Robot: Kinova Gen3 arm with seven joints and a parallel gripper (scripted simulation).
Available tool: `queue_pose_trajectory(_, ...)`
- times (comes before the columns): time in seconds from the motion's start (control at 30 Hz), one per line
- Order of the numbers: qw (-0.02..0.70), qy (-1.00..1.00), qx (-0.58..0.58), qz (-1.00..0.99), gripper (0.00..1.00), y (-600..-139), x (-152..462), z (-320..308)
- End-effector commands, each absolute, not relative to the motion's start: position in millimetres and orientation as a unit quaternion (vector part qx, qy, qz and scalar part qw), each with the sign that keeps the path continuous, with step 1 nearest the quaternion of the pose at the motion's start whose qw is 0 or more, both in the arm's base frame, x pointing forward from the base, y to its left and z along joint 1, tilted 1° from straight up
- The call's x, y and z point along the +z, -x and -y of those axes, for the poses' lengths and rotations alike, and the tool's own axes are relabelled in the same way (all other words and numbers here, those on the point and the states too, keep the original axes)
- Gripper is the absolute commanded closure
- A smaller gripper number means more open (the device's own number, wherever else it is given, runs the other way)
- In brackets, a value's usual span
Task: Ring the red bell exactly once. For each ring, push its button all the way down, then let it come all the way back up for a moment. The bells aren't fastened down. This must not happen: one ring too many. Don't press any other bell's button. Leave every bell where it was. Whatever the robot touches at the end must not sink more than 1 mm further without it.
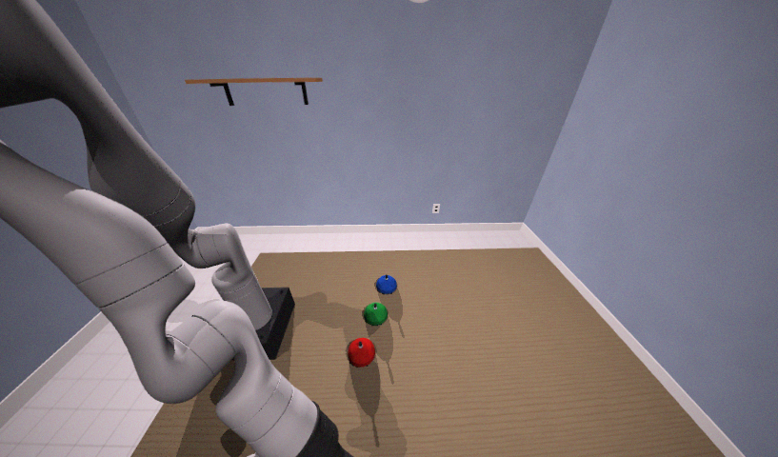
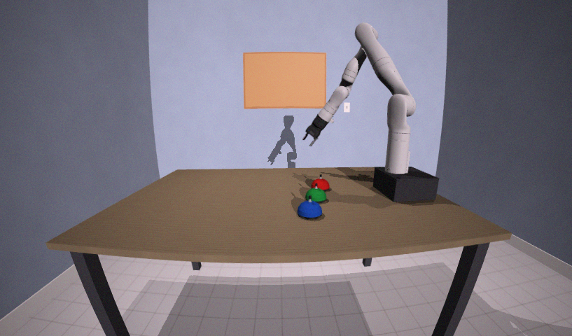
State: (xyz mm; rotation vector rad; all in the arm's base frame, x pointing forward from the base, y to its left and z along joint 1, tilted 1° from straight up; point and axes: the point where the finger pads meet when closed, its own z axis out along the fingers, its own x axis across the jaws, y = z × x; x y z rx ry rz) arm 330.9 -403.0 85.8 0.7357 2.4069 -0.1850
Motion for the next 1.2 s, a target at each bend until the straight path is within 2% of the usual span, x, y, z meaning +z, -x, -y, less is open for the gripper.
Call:
queue_pose_trajectory(0.0,0.302,-0.268,-0.070,-0.912,0.00,-339,87,396)
queue_pose_trajectory(1.17,0.266,-0.262,-0.073,-0.925,0.00,-349,78,370)
